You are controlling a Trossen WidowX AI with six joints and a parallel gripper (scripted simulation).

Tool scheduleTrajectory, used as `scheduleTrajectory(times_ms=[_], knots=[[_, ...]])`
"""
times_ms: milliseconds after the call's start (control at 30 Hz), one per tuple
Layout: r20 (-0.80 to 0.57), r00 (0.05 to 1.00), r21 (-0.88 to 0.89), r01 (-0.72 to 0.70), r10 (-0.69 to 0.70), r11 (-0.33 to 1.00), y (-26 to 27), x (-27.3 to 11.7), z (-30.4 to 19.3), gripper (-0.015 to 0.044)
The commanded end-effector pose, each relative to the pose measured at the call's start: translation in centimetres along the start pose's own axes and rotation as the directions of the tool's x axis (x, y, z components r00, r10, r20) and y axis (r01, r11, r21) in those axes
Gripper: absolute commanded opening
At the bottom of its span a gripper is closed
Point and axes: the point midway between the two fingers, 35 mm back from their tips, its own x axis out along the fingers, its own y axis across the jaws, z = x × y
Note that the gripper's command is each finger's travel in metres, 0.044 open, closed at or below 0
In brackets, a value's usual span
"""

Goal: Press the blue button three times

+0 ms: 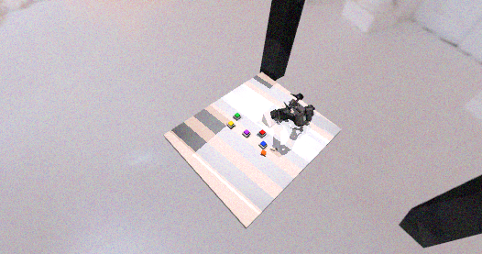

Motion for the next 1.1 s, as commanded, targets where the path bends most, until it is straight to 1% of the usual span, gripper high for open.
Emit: scheduleTrajectory(times_ms=[0, 100, 233, 333, 467, 633, 767, 900, 1067], knots=[[-0.003, 1.000, 0.004, 0.002, -0.002, 1.000, 0.0, 0.0, -0.1, 0.0400], [-0.043, 0.999, 0.067, 0.027, -0.024, 0.997, -0.5, -0.8, -1.0, 0.0400], [-0.167, 0.983, 0.242, 0.121, -0.081, 0.963, -1.4, -3.2, -3.7, 0.0400], [-0.271, 0.955, 0.369, 0.217, -0.118, 0.904, -1.9, -5.5, -5.7, 0.0400], [-0.410, 0.899, 0.504, 0.362, -0.152, 0.784, -2.2, -9.0, -8.2, 0.0400], [-0.576, 0.800, 0.600, 0.553, -0.168, 0.579, -1.8, -13.8, -10.7, 0.0400], [-0.696, 0.700, 0.611, 0.693, -0.158, 0.382, -1.0, -18.1, -12.1, 0.0400], [-0.801, 0.584, 0.562, 0.809, -0.130, 0.171, 0.1, -22.5, -12.9, 0.0400], [-0.904, 0.422, 0.428, 0.899, -0.073, -0.092, 1.8, -28.0, -12.9, 0.0400]])
